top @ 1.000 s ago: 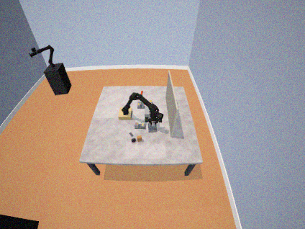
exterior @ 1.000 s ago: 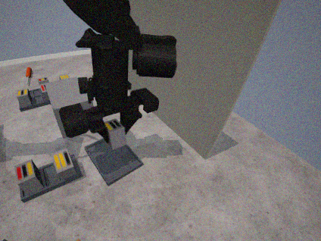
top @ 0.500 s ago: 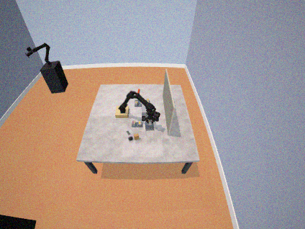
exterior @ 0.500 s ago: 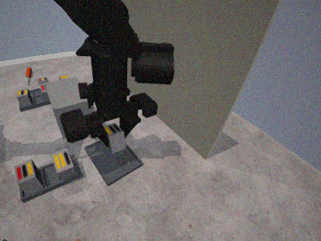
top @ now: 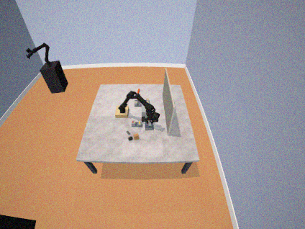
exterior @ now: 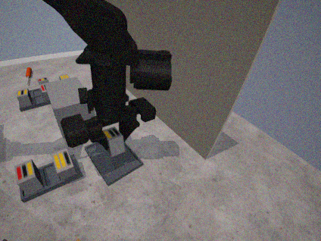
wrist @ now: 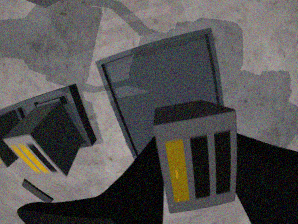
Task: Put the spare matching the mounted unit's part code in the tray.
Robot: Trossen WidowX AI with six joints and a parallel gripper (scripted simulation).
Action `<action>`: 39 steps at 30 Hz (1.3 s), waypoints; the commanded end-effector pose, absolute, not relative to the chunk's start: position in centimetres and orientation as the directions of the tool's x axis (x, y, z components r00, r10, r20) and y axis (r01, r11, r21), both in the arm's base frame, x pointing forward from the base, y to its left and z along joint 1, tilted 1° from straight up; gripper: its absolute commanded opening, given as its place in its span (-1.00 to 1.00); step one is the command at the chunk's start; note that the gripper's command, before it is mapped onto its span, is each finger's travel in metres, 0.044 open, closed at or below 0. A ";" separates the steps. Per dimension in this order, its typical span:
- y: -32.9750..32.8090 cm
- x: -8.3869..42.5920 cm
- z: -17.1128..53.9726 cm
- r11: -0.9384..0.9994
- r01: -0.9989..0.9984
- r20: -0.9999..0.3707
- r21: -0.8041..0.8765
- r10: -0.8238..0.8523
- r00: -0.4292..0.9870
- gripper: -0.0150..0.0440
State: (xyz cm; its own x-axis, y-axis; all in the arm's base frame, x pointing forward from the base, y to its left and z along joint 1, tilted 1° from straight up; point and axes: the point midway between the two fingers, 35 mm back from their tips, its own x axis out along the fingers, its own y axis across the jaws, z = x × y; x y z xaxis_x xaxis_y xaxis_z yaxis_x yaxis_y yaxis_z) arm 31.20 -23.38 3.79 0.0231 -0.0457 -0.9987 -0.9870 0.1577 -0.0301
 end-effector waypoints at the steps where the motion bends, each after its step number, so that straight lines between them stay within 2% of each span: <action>1: -23.3 31.1 3.3 0.152 -0.988 -0.999 -0.029 -0.042 0.023 -0.49; 23: -23.1 30.9 1.6 0.152 -0.988 -0.999 -0.029 -0.042 0.022 -0.49; 39: -23.2 30.9 1.9 0.158 -0.987 -0.999 -0.029 -0.045 0.023 0.93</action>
